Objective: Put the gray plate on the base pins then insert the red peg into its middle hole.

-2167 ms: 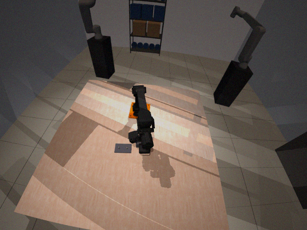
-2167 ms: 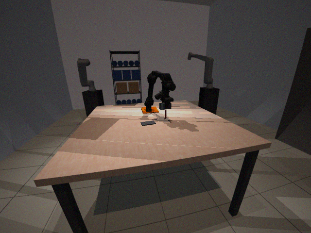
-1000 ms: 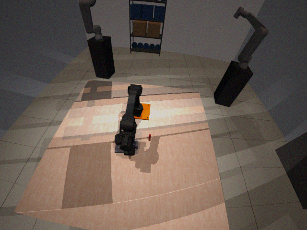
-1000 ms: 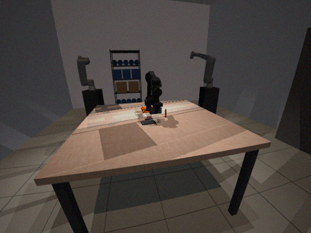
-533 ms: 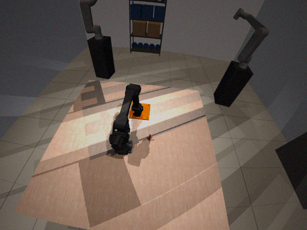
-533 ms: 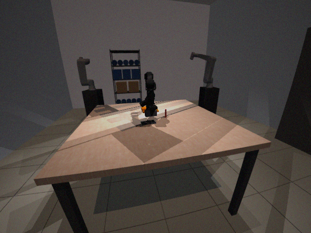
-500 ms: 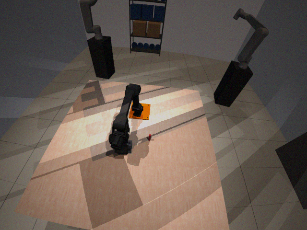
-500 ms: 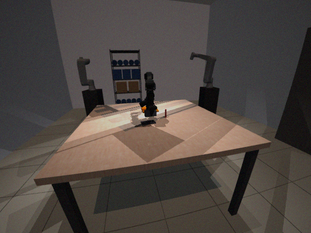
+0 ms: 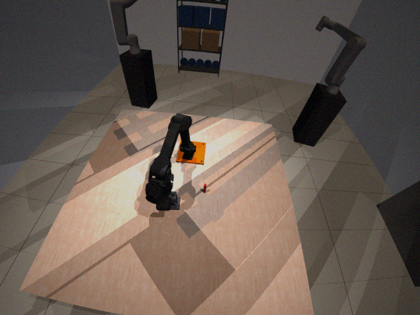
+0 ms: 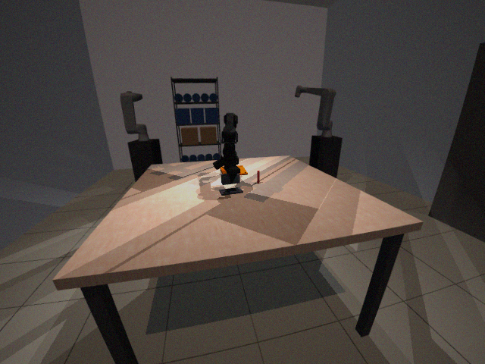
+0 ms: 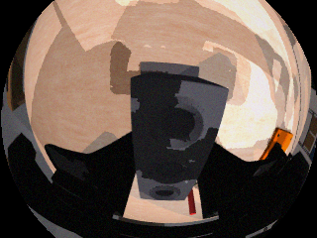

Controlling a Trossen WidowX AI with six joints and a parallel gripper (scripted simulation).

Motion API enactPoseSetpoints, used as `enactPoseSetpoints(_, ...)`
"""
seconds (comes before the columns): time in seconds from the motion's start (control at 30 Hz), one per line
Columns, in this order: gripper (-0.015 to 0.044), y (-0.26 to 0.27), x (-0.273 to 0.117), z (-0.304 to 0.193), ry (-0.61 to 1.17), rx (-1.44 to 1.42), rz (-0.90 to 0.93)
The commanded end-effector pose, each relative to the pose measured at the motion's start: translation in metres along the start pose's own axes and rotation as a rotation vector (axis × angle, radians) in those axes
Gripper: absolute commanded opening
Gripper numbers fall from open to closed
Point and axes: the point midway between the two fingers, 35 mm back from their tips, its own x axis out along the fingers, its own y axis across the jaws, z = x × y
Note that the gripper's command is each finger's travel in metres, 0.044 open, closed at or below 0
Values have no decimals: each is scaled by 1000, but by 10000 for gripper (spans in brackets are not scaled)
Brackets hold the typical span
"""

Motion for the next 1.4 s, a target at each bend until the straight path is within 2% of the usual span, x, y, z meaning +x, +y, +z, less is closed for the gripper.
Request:
enactPoseSetpoints(0.0, 0, 0, 0, 0, 3, -3, 4)
enactPoseSetpoints(0.37, 0, 1, 0, -1, 3, -3, 4)
enactPoseSetpoints(1.37, 0, 1, 35, 0, -2, -3, 8)
